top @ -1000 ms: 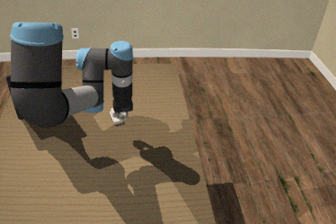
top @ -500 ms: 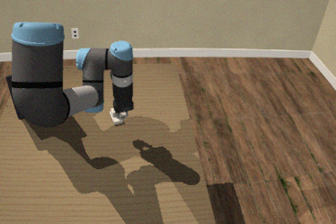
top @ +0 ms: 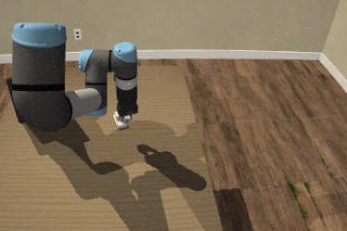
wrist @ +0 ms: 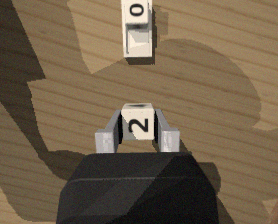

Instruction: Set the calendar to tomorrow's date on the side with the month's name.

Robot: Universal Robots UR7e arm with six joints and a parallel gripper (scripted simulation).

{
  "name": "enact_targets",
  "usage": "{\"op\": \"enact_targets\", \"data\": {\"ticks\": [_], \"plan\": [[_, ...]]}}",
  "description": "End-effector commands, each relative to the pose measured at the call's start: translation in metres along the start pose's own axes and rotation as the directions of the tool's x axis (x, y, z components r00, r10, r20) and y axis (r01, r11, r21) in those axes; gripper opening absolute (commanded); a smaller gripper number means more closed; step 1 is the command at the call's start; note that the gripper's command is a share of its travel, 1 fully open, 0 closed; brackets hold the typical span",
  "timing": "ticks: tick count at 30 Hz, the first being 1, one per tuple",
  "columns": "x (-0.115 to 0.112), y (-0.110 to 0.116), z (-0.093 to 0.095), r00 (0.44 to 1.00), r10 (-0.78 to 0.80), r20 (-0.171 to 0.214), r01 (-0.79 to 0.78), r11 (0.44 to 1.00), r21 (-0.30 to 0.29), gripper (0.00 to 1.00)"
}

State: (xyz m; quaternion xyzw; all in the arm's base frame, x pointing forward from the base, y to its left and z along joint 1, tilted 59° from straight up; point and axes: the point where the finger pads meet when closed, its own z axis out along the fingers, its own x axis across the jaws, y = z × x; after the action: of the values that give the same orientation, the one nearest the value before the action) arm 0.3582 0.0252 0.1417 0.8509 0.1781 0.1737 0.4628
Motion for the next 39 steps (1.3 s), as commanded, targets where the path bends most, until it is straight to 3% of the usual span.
{"op": "enact_targets", "data": {"ticks": [1,20,39], "plan": [[0.000,0.000,0.001,1.000,0.000,-0.001,0.000,1.000,0.000,0.57],[0.000,0.000,0.023,1.000,0.000,-0.001,0.000,1.000,0.000,0.57],[0.000,0.000,0.076,1.000,0.000,-0.001,0.000,1.000,0.000,0.57]]}}
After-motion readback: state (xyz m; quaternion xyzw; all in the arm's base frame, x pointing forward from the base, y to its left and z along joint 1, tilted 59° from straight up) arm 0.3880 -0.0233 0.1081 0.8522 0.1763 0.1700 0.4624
